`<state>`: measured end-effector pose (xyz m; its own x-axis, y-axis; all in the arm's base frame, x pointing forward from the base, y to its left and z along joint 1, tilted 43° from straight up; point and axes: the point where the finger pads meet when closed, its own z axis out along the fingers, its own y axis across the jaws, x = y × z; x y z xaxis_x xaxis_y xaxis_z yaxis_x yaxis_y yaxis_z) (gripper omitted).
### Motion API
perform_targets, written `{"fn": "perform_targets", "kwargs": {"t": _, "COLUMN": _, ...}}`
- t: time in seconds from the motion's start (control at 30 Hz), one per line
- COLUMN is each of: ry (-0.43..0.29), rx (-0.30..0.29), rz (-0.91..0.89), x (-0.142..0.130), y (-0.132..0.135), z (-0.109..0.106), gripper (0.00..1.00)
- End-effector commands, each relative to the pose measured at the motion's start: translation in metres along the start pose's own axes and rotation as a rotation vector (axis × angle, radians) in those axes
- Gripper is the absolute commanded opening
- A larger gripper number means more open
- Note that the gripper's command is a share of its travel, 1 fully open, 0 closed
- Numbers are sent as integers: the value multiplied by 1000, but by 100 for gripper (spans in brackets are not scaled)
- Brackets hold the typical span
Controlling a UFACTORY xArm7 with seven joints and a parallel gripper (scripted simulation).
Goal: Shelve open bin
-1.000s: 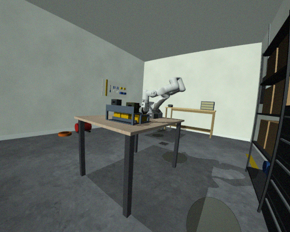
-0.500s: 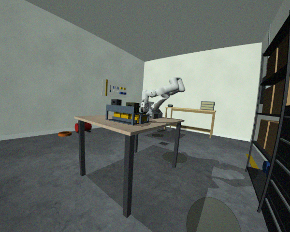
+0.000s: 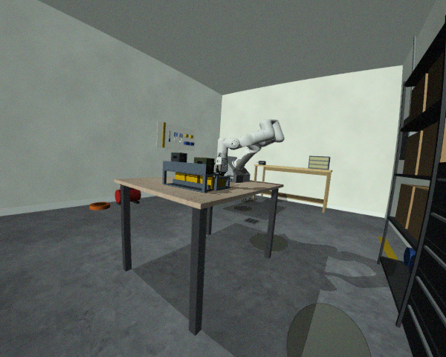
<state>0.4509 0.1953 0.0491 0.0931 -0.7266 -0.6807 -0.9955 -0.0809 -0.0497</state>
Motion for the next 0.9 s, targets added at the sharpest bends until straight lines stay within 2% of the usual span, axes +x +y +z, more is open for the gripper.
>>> {"fn": "perform_targets", "kwargs": {"t": 0.0, "ry": 1, "rx": 5, "rz": 1, "x": 1, "y": -2, "z": -2, "gripper": 0}}
{"fn": "perform_targets", "kwargs": {"t": 0.17, "ry": 1, "rx": 5, "rz": 1, "x": 1, "y": -12, "z": -2, "gripper": 0}}
{"fn": "perform_targets", "kwargs": {"t": 0.57, "ry": 1, "rx": 5, "rz": 1, "x": 1, "y": -12, "z": -2, "gripper": 0}}
{"fn": "perform_targets", "kwargs": {"t": 0.87, "ry": 1, "rx": 5, "rz": 1, "x": 1, "y": -21, "z": -2, "gripper": 0}}
